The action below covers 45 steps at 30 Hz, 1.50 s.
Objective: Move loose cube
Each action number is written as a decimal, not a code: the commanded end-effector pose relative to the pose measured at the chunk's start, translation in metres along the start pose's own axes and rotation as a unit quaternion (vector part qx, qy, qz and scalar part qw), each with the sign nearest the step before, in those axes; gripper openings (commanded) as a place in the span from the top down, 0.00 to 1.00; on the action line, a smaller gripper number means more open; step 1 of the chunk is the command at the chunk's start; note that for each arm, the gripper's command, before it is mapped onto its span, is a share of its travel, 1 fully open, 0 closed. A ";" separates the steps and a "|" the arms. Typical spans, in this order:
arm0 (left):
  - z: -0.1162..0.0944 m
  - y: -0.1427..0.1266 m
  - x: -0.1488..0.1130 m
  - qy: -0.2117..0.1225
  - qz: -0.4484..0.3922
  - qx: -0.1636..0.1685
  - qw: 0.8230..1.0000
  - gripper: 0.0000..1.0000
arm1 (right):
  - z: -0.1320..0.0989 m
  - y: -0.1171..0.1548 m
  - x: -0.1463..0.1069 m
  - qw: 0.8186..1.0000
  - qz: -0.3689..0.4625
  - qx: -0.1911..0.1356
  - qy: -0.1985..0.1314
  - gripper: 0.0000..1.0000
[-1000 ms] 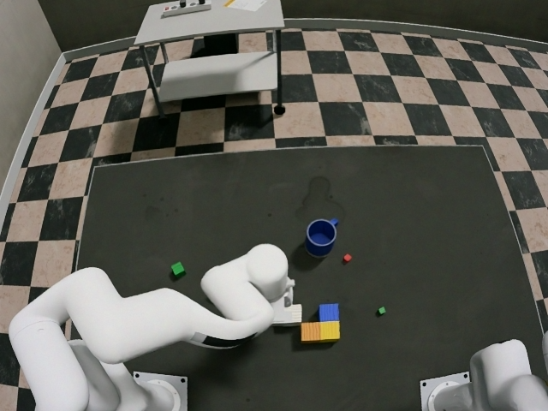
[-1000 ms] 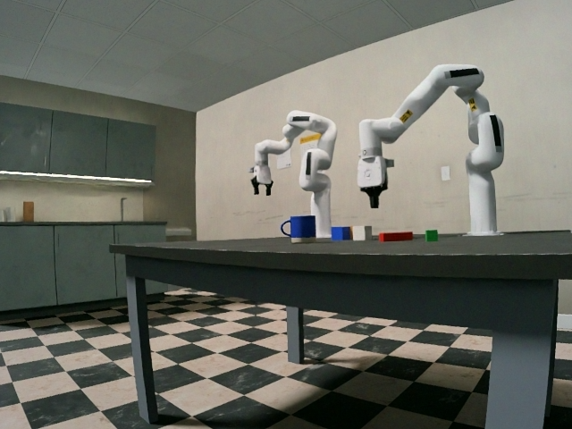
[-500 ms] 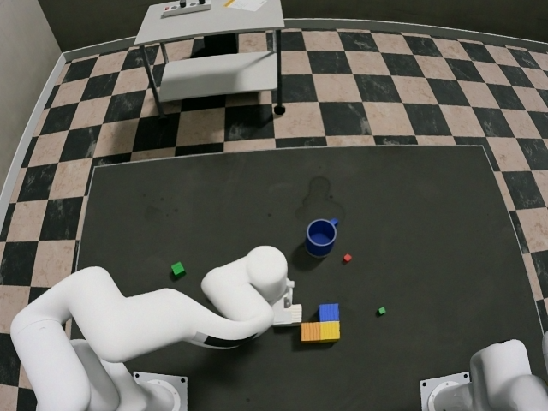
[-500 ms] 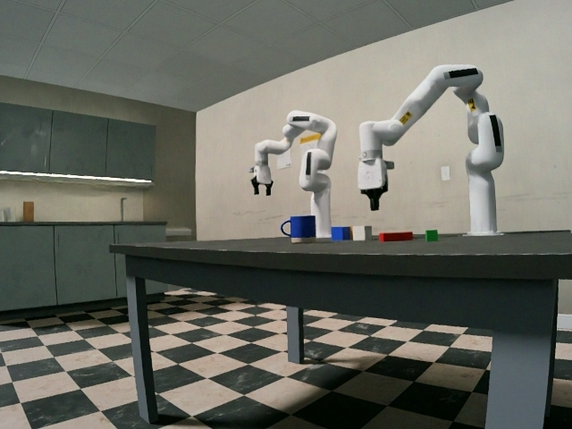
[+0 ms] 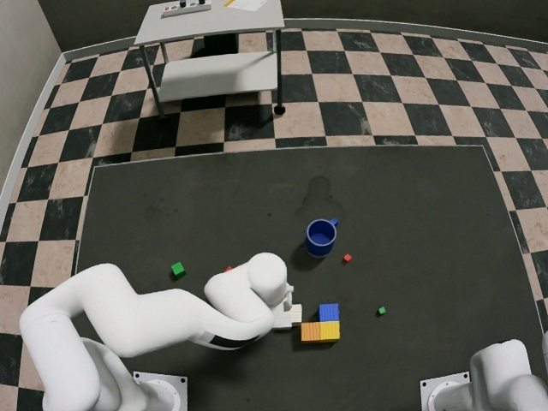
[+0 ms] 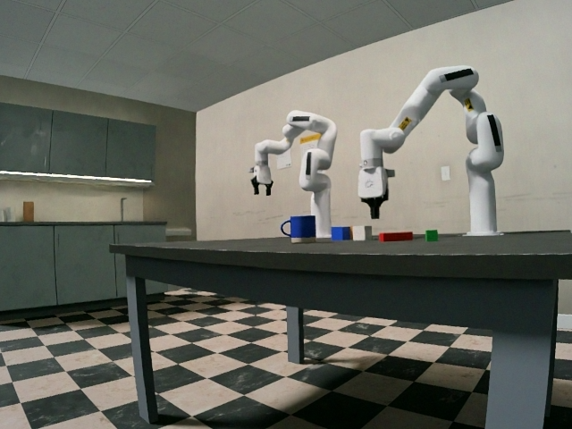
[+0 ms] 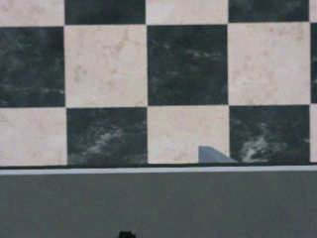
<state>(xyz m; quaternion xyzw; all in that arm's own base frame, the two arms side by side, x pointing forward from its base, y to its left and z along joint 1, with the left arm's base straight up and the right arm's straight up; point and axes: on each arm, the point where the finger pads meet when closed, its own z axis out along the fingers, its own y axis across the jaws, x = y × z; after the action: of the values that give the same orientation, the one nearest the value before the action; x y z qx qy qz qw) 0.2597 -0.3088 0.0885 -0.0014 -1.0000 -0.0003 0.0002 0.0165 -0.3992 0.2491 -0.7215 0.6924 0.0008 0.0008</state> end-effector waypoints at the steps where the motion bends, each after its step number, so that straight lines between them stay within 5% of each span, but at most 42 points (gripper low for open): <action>1: 0.010 -0.001 -0.001 -0.001 0.000 0.001 1.000 1.00 | -0.001 0.000 0.000 1.000 0.000 0.000 0.001 0.00; 17: 0.049 -0.001 -0.001 -0.001 0.000 0.001 1.000 1.00 | -0.001 0.000 0.000 1.000 0.000 0.000 0.001 0.00; 45: 0.059 -0.001 -0.001 -0.001 0.000 0.001 1.000 1.00 | -0.001 0.000 0.000 1.000 0.000 0.000 0.001 0.00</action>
<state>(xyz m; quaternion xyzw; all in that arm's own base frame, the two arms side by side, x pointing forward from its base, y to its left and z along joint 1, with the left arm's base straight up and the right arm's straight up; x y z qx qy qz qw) 0.2601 -0.3091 0.0285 -0.0014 -1.0000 -0.0001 0.0001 0.0165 -0.3992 0.2491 -0.7215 0.6924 0.0008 0.0008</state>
